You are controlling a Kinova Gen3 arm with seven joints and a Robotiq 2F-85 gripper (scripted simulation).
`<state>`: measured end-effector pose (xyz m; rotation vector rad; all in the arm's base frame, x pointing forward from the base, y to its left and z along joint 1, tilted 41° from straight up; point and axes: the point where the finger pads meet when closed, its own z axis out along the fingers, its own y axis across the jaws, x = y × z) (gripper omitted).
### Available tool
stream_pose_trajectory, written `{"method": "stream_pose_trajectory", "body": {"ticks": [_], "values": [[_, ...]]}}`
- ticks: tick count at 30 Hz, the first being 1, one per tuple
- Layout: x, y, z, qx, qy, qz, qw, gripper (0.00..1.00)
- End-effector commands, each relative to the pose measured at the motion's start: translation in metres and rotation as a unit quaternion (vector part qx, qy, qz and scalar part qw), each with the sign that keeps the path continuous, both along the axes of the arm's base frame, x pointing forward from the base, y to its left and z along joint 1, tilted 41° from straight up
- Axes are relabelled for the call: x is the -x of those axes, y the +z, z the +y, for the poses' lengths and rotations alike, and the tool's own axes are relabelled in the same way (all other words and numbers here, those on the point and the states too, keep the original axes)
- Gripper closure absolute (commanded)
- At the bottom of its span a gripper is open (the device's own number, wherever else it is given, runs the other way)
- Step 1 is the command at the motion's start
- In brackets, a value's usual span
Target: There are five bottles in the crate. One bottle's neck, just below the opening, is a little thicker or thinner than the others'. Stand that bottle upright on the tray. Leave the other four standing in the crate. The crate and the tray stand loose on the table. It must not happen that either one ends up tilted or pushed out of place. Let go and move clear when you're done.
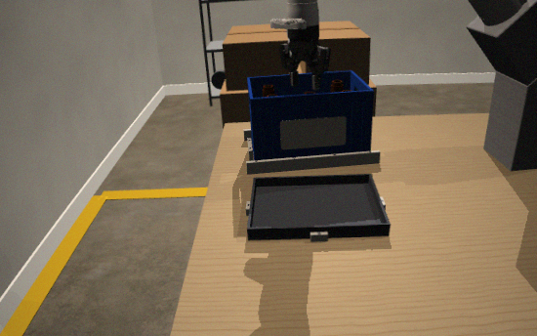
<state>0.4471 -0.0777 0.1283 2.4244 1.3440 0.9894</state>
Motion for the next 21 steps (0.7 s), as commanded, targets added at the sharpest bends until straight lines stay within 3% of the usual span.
{"method": "stream_pose_trajectory", "body": {"ticks": [1, 21], "values": [[0.003, 0.010, -0.003, 0.001, -0.003, -0.006, 1.000, 0.36], [0.038, 0.051, -0.010, 0.001, -0.003, -0.006, 1.000, 0.36]]}}
